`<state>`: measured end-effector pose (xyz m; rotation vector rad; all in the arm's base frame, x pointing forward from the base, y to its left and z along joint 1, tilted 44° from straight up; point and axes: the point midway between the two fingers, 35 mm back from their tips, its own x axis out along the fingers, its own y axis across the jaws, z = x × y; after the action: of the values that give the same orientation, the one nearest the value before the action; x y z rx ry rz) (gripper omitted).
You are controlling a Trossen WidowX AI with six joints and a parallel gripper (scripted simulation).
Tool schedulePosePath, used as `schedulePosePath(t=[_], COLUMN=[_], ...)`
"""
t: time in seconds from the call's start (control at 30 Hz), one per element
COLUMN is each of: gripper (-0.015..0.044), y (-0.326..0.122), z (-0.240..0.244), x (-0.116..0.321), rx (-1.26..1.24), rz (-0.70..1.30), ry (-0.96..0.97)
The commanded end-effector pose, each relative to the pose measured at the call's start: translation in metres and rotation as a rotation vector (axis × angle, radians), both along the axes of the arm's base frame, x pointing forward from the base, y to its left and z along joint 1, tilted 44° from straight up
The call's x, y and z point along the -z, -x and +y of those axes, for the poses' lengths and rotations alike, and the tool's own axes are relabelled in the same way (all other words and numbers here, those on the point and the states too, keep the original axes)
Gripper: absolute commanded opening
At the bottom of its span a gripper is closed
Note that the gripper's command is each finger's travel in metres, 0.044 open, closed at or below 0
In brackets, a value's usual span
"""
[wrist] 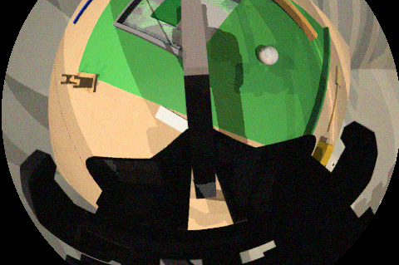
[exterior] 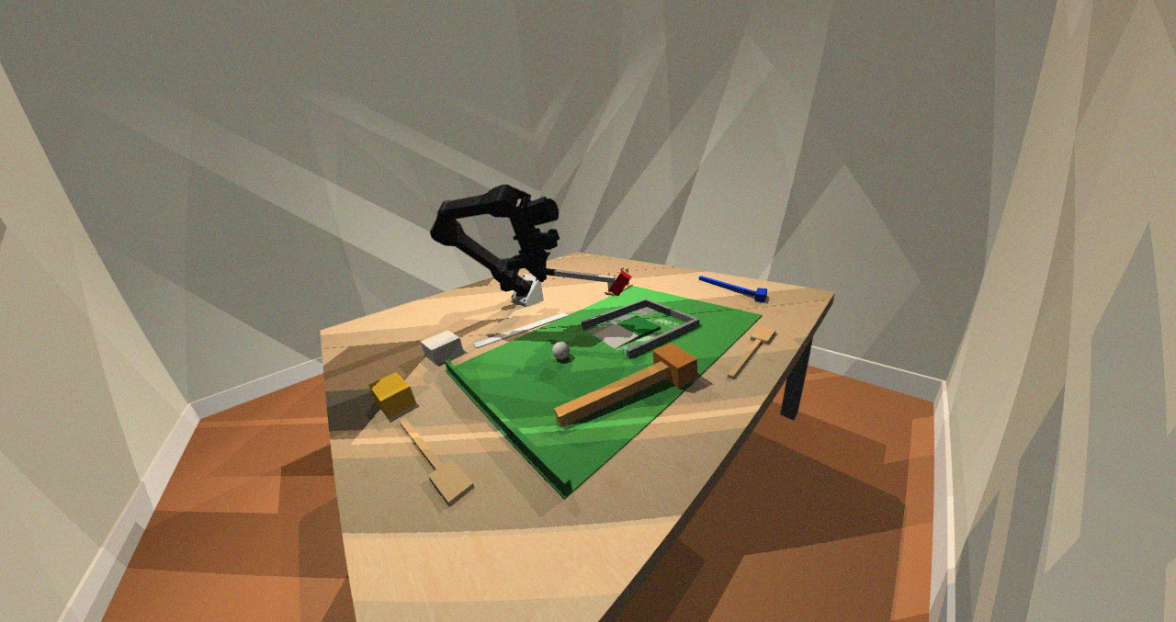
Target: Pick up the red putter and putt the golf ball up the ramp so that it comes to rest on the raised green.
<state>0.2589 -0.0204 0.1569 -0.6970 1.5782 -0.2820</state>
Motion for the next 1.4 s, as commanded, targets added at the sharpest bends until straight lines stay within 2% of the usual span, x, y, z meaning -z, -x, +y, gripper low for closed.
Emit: schedulePosePath(t=[0.0,0.43,0.73,1.07,1.37], gripper=[0.0,0.0,0.0,0.0,0.0], y=[0.014,0.062,0.062,0.063,0.064], z=[-0.019,-0.065,-0.067,-0.091,-0.096], x=[-0.021,-0.067,-0.066,-0.041,-0.035], rx=[0.132,0.472,0.481,0.558,0.564], rz=[-0.112,-0.384,-0.383,-0.301,-0.294], ry=[0.029,0.12,0.124,0.168,0.17])
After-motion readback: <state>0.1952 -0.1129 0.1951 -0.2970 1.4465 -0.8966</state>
